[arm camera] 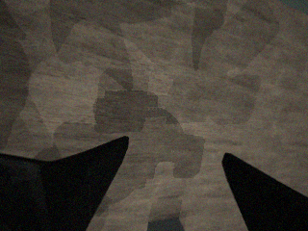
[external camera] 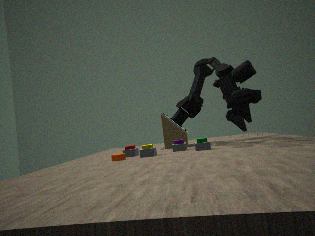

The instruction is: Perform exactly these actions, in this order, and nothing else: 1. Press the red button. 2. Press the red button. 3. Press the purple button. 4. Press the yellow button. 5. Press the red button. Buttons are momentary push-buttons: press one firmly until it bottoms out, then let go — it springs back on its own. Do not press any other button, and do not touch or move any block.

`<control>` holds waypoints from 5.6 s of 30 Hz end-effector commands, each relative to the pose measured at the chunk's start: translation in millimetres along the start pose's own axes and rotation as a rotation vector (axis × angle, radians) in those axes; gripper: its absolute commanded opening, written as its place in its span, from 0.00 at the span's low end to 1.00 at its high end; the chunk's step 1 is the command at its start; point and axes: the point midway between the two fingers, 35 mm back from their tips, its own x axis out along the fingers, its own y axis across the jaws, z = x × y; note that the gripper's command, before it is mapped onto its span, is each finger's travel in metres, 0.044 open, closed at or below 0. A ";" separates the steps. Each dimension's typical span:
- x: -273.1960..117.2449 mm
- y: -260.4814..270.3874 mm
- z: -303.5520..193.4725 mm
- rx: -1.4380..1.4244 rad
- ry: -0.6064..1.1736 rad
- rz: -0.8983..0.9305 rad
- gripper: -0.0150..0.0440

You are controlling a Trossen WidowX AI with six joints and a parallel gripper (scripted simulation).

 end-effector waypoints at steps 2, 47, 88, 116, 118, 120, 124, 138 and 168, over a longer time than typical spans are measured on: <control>0.6 -3.8 -3.3 0.014 0.016 -0.005 0.93; -105.7 -27.5 -405.5 1.565 0.456 0.133 0.75; -58.9 -7.8 -414.0 1.565 0.453 0.135 0.29; -75.5 -14.7 -410.9 1.563 0.455 0.134 0.29; -85.6 -18.2 -408.5 1.565 0.454 0.134 0.29; -85.6 -18.2 -408.5 1.565 0.454 0.134 0.29; -85.6 -18.2 -408.5 1.565 0.454 0.134 0.29; -66.4 -11.0 -412.6 1.565 0.454 0.134 0.29; -53.7 -5.5 -414.8 1.565 0.453 0.135 0.29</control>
